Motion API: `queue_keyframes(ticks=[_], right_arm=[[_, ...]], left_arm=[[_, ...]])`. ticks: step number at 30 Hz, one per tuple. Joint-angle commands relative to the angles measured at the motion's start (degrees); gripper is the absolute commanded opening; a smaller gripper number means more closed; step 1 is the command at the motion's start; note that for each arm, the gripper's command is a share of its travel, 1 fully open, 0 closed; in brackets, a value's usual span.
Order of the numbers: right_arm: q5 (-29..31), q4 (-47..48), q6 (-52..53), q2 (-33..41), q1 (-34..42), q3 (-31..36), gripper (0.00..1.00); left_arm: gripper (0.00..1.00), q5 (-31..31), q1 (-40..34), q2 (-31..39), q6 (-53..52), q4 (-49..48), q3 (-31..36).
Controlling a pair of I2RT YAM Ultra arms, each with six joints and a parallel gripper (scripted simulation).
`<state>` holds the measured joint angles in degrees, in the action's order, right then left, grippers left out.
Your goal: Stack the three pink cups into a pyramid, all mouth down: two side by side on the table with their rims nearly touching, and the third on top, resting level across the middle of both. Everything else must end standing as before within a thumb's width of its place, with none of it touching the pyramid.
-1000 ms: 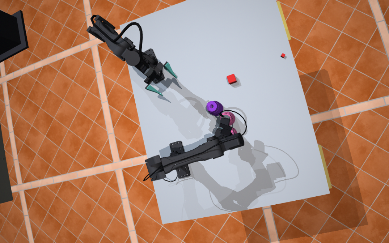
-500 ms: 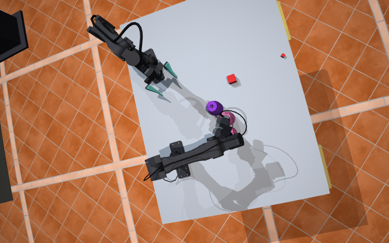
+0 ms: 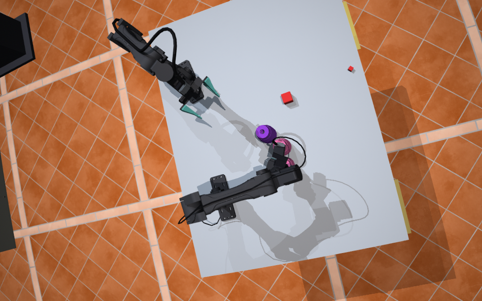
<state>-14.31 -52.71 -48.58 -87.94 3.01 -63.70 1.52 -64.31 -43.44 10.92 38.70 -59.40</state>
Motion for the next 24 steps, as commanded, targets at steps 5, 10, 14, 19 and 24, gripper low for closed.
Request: queue_keyframes(ticks=[5,10,14,19,24], right_arm=[[-1.12,2.55,0.13,-0.47,-0.17,1.85,0.00],[-1.11,3.82,0.24,-0.74,-0.39,2.84,0.00],[-1.11,4.31,0.19,-0.48,-0.43,3.18,0.00],[-1.11,4.78,0.14,-0.84,-0.48,3.56,0.00],[-1.12,5.25,0.10,-1.07,-0.52,3.94,0.00]], left_arm=[[1.00,-0.12,-0.15,0.88,0.30,-0.37,-0.08],[1.00,-0.12,-0.15,0.88,0.30,-0.37,-0.08],[1.00,-0.12,-0.15,0.88,0.30,-0.37,-0.08],[1.00,-0.12,-0.15,0.88,0.30,-0.37,-0.08],[1.00,-0.12,-0.15,0.88,0.30,-0.37,-0.08]])
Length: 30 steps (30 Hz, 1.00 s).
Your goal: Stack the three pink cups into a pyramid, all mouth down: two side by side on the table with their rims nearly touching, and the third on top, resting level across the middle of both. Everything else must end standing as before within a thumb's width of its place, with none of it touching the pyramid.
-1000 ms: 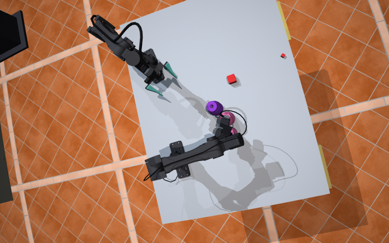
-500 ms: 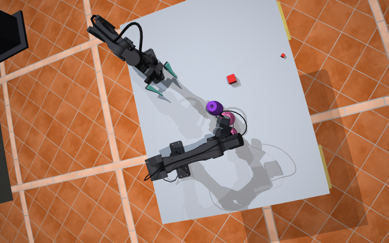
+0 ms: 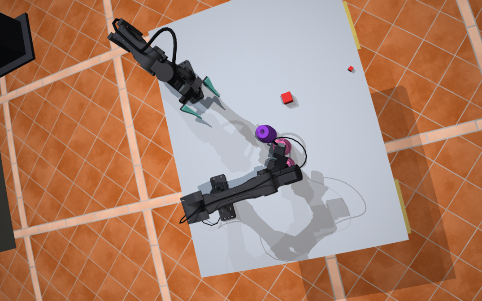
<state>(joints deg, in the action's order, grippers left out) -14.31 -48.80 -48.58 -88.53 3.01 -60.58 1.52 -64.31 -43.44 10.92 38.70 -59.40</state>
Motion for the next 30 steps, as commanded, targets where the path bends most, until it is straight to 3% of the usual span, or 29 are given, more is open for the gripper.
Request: queue_keyframes(ticks=[1,20,28,30], right_arm=[[-1.12,1.34,0.10,-0.48,-0.52,0.81,0.00],[-1.12,3.23,0.02,-0.96,-0.55,2.22,0.00],[-1.13,3.05,0.03,-0.96,-0.55,2.22,0.91],[-1.13,3.05,0.03,-0.96,-0.55,2.22,0.91]], left_arm=[[1.00,-0.12,-0.15,0.88,0.30,-0.37,-0.08],[1.00,-0.12,-0.15,0.88,0.30,-0.37,-0.08],[1.00,-0.12,-0.15,0.88,0.30,-0.37,-0.08],[1.00,-0.12,-0.15,0.88,0.30,-0.37,-0.08]])
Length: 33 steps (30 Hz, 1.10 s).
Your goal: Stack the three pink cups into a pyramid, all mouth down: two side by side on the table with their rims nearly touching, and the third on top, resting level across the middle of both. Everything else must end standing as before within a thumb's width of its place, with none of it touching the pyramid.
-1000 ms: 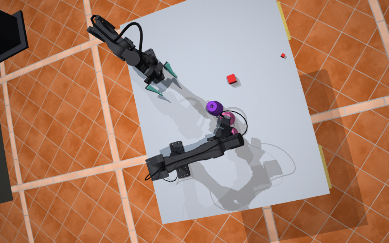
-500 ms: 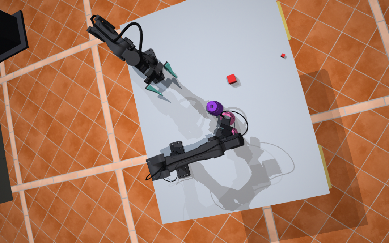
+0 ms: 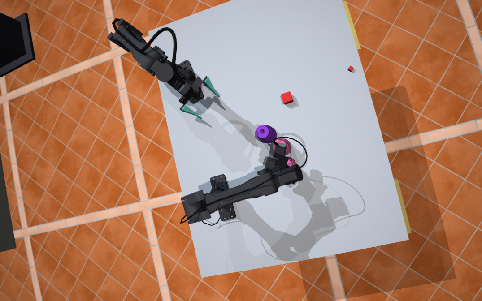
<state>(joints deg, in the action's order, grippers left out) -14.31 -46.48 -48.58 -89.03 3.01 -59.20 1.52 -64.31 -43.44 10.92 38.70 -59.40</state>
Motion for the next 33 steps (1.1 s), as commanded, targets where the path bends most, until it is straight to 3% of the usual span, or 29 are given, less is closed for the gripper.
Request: queue_keyframes(ticks=[1,11,17,27,33], right_arm=[[-1.13,0.72,0.03,-0.45,-0.55,0.85,1.00],[-1.67,-12.77,-3.23,5.37,-3.47,-7.51,1.00],[-0.43,-12.38,0.50,5.43,-3.36,-8.81,1.00],[6.49,-5.30,31.19,11.14,4.92,-5.74,1.00],[10.10,-3.18,44.31,14.19,10.55,-3.28,1.00]], left_arm=[[1.00,-0.12,-0.15,0.88,0.30,-0.37,-0.08],[1.00,-0.12,-0.15,0.88,0.30,-0.37,-0.08],[1.00,-0.12,-0.15,0.88,0.30,-0.37,-0.08],[1.00,-0.12,-0.15,0.88,0.30,-0.37,-0.08],[1.00,-0.12,-0.15,0.88,0.30,-0.37,-0.08]])
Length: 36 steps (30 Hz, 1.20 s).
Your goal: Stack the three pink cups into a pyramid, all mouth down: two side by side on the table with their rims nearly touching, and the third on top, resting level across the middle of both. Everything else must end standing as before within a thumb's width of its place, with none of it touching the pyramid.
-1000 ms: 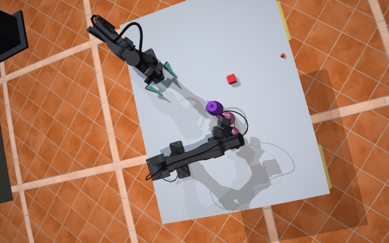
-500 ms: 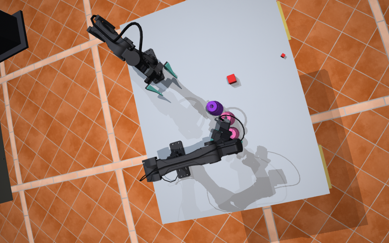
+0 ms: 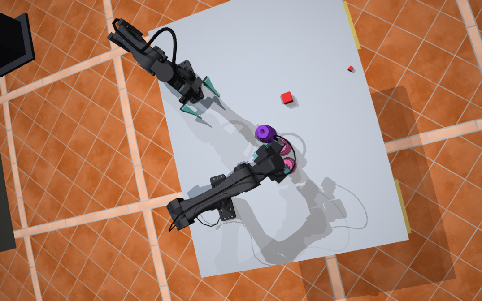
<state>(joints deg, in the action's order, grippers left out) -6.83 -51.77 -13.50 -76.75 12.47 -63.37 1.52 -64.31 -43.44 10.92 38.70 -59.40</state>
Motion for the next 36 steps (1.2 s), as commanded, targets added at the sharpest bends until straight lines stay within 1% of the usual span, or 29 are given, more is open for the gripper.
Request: queue_keyframes(ticks=[1,2,6,10,14,29,31,33,35,36], right_arm=[[2.63,2.11,9.23,1.90,1.09,0.90,1.00],[4.23,2.66,12.70,2.63,2.73,1.51,1.00],[6.29,4.00,22.34,5.02,7.29,3.55,1.00],[8.27,4.59,26.76,6.27,10.25,4.68,1.00],[8.68,4.62,26.97,6.66,11.64,5.08,1.00],[8.95,4.60,27.15,6.66,11.75,4.86,1.00],[8.56,4.97,25.16,6.61,11.69,4.61,0.78],[7.37,5.71,21.88,5.85,10.99,3.39,0.78],[7.37,5.71,21.88,5.85,10.99,3.39,0.78],[6.74,6.20,19.49,5.56,10.75,3.05,0.78]], left_arm=[[1.00,-0.12,-0.15,0.88,0.30,-0.37,-0.08],[1.00,-0.12,-0.15,0.88,0.30,-0.37,-0.08],[1.00,-0.12,-0.15,0.88,0.30,-0.37,-0.08],[1.00,-0.12,-0.15,0.88,0.30,-0.37,-0.08],[1.00,-0.12,-0.15,0.88,0.30,-0.37,-0.08],[1.00,-0.12,-0.15,0.88,0.30,-0.37,-0.08],[1.00,-0.12,-0.15,0.88,0.30,-0.37,-0.08],[1.00,-0.12,-0.15,0.88,0.30,-0.37,-0.08],[1.00,-0.12,-0.15,0.88,0.30,-0.37,-0.08],[1.00,-0.12,-0.15,0.88,0.30,-0.37,-0.08]])
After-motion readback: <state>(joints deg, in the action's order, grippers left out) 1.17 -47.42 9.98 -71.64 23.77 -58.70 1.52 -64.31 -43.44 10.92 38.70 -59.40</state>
